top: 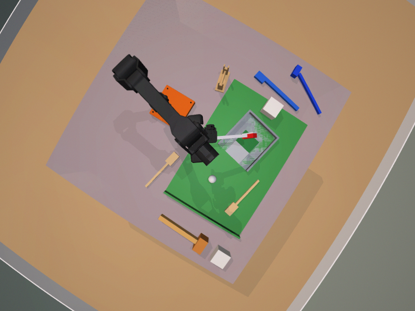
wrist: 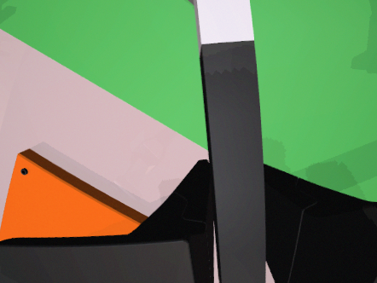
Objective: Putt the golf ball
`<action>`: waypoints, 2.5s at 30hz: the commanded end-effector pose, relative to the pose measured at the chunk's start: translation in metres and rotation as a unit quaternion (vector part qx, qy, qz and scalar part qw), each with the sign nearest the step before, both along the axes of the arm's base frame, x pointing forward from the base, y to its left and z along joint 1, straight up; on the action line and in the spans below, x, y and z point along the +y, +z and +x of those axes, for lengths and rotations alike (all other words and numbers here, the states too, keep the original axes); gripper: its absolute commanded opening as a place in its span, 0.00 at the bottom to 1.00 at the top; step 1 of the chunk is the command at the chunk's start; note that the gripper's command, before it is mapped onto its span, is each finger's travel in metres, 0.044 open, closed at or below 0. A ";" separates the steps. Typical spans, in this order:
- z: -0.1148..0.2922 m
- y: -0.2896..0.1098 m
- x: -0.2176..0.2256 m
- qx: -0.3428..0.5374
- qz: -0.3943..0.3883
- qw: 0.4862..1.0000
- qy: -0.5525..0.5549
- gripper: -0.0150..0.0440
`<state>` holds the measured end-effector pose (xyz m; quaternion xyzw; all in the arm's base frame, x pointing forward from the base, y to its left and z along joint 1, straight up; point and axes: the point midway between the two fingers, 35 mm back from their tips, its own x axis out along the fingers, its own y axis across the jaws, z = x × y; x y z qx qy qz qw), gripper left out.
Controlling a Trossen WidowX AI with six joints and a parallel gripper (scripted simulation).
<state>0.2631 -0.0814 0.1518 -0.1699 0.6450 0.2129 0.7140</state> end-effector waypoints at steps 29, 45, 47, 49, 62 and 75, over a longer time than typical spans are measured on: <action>-0.077 0.015 -0.132 0.042 -0.029 0.910 -0.411 0.25; -0.076 -0.024 -0.133 0.042 -0.029 0.910 -0.411 0.25; -0.076 -0.025 -0.133 0.042 -0.029 0.910 -0.411 0.25; -0.076 -0.027 -0.133 0.042 -0.029 0.910 -0.411 0.25; -0.076 -0.046 -0.134 0.042 -0.029 0.910 -0.411 0.25; -0.076 -0.052 -0.132 0.045 -0.027 0.912 -0.407 0.25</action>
